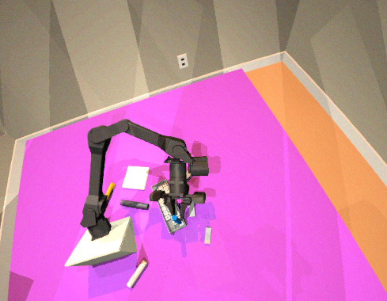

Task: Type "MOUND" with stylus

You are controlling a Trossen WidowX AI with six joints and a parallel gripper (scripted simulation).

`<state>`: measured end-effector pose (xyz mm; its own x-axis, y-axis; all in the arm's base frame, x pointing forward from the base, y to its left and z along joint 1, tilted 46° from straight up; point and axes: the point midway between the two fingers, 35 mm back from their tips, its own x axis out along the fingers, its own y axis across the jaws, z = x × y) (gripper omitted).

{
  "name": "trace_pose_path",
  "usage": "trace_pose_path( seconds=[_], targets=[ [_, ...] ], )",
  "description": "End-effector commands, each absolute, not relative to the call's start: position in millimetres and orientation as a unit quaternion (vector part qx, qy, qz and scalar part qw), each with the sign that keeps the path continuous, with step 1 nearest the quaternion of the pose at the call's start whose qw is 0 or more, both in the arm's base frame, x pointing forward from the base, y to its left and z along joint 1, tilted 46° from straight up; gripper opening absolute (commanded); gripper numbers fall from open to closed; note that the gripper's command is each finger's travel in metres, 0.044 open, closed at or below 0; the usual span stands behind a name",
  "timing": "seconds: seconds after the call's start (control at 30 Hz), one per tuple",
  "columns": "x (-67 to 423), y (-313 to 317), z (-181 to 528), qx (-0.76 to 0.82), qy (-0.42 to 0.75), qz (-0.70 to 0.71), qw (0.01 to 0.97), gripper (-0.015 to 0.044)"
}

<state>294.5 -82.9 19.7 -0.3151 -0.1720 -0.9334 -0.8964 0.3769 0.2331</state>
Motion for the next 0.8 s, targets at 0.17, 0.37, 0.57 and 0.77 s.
trace_pose_path(
  seconds=[0.17, 0.37, 0.57, 0.77],
  targets=[
    [295.4, -79.1, 16.2, -0.379, 0.701, 0.407, 0.447, 0.0081],
    [295.6, -77.8, 15.0, -0.379, 0.700, 0.407, 0.447, 0.0081],
    [295.9, -75.9, 13.1, -0.379, 0.700, 0.407, 0.447, 0.0081],
    [296.2, -74.0, 11.3, -0.379, 0.700, 0.407, 0.447, 0.0081]
  ],
)
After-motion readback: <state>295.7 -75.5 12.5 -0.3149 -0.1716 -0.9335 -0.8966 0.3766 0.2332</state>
